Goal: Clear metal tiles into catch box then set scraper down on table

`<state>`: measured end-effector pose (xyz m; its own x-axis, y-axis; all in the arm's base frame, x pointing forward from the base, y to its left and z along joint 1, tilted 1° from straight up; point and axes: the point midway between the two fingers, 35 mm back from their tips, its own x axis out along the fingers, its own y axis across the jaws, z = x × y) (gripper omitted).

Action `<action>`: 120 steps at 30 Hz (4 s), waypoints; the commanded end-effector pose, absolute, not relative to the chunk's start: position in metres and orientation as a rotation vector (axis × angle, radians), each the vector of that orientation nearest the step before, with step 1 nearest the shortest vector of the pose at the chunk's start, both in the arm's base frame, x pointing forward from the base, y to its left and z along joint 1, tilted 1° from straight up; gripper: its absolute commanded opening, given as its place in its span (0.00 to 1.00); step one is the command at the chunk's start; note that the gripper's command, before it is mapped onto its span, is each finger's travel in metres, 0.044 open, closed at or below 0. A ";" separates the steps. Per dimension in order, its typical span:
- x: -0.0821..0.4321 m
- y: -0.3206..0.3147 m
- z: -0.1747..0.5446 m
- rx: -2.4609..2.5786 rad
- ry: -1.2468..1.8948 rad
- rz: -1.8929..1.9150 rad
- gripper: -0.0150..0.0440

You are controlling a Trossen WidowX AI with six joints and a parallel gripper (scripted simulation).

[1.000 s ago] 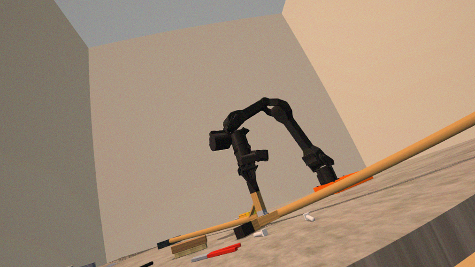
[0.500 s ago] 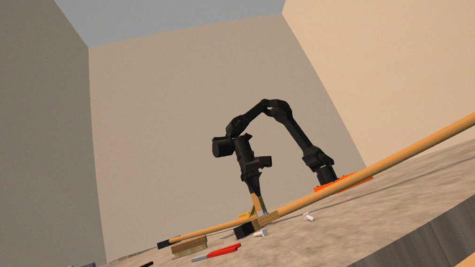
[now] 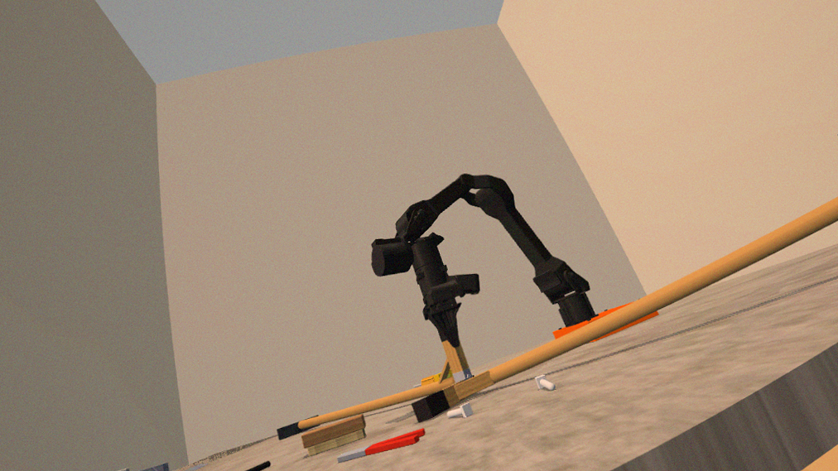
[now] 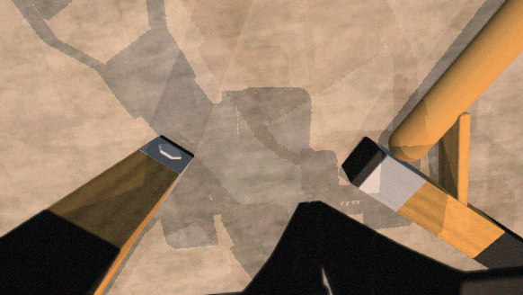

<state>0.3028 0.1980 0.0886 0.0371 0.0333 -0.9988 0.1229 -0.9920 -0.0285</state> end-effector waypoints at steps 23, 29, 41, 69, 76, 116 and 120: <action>0.306 0.240 0.093 2.217 0.164 -2.130 0.25; 0.306 0.250 0.094 2.217 0.165 -2.131 0.25; 0.305 0.269 0.095 2.218 0.168 -2.132 0.25; 0.296 0.314 0.096 2.219 0.172 -2.135 0.25; 0.293 0.325 0.096 2.220 0.174 -2.135 0.25; 0.281 0.352 0.157 2.273 0.227 -2.117 0.25; 0.279 0.350 0.172 2.285 0.237 -2.112 0.25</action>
<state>0.2803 0.3511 0.1576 0.0646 0.0868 -0.9941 0.1225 -0.9894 -0.0784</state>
